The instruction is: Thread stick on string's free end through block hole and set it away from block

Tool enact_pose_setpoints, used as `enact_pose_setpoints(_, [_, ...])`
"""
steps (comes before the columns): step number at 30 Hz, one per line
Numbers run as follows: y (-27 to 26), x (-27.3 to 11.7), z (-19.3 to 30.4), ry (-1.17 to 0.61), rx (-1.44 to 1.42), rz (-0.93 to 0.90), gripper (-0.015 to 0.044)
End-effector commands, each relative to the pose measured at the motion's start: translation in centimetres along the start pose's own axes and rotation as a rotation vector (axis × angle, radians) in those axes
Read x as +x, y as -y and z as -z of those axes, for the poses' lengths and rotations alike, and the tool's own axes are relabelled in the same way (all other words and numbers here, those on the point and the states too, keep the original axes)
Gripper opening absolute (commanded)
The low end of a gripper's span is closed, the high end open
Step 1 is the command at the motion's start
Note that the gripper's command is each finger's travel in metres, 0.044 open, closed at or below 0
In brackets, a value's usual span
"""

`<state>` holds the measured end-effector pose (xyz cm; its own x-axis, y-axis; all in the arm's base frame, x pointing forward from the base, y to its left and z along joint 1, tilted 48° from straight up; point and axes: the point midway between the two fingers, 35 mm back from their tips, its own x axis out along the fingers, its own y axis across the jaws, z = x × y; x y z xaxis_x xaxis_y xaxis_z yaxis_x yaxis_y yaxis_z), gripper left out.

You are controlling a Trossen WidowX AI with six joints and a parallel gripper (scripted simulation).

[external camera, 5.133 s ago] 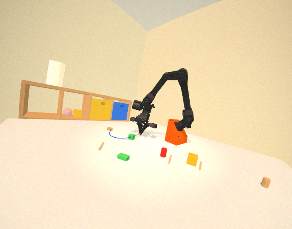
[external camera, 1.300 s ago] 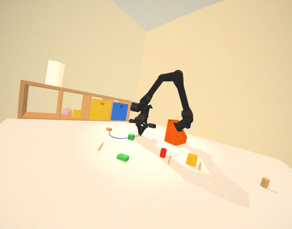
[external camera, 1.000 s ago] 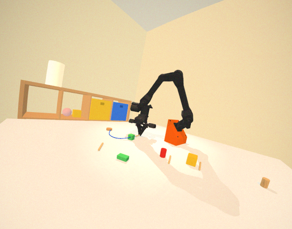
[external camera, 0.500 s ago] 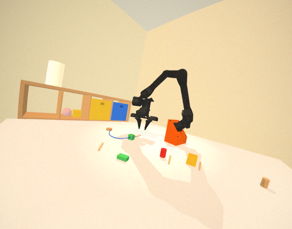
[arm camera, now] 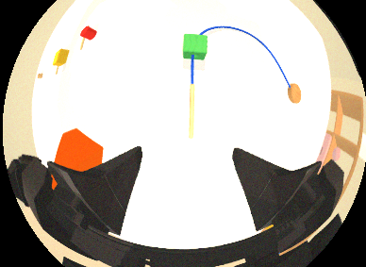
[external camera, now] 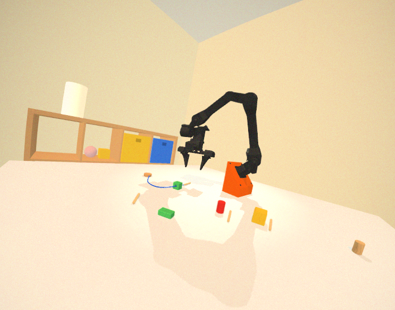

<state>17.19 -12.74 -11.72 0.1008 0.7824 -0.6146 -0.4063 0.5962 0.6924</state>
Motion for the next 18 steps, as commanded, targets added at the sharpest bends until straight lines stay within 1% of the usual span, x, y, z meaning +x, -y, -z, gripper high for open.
enact_pose_setpoints(1, [0.28, -2.31, -0.3, -0.002, -0.012, 0.019, 0.044])
enact_pose_setpoints(7, [0.2, -1.79, -0.22, 0.005, -0.003, 0.015, 0.044])
enact_pose_setpoints(18, [0.23, -1.93, -0.28, 0.004, -0.005, 0.017, 0.044])
